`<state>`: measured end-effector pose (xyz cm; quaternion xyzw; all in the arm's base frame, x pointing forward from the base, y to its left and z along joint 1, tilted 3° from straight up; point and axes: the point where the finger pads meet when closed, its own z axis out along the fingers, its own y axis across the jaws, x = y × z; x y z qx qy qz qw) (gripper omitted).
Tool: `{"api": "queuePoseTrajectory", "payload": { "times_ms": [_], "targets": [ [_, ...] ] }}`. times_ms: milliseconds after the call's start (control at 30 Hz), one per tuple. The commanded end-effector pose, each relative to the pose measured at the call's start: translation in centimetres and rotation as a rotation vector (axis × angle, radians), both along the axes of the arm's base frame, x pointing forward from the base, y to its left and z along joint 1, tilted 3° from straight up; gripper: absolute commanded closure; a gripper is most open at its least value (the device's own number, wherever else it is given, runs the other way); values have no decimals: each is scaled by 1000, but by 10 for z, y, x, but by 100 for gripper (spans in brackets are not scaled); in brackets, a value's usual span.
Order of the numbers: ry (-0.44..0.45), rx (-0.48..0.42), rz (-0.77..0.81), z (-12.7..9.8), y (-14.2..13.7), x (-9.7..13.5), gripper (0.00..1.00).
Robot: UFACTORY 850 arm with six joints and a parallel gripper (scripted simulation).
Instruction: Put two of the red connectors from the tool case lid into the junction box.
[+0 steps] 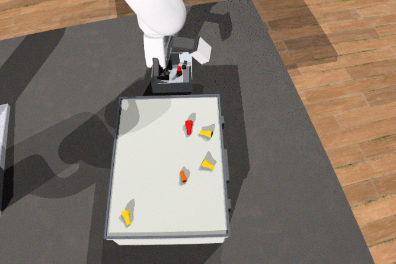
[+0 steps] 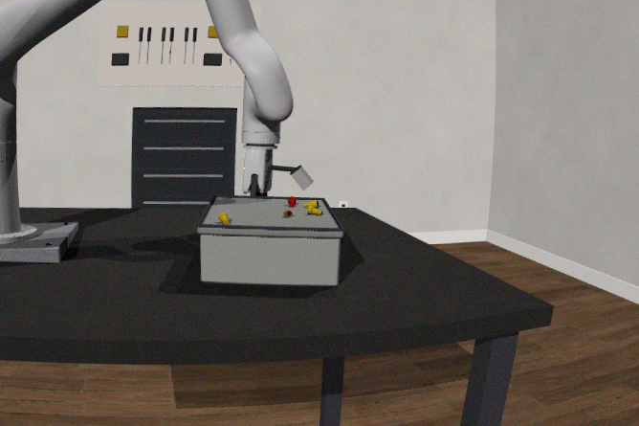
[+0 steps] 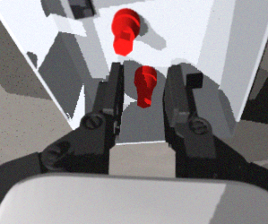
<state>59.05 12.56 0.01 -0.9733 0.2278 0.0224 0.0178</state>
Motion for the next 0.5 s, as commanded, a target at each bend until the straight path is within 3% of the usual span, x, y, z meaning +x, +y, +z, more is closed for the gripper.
{"api": "queuePoseTrajectory", "payload": {
  "times_ms": [0, 333, 467],
  "targets": [
    [-2, 0, 0, 1, 0, 1, 70],
    [-2, 0, 0, 1, 0, 1, 70],
    [-2, 0, 0, 20, -1, 2, 70]
  ]
}}
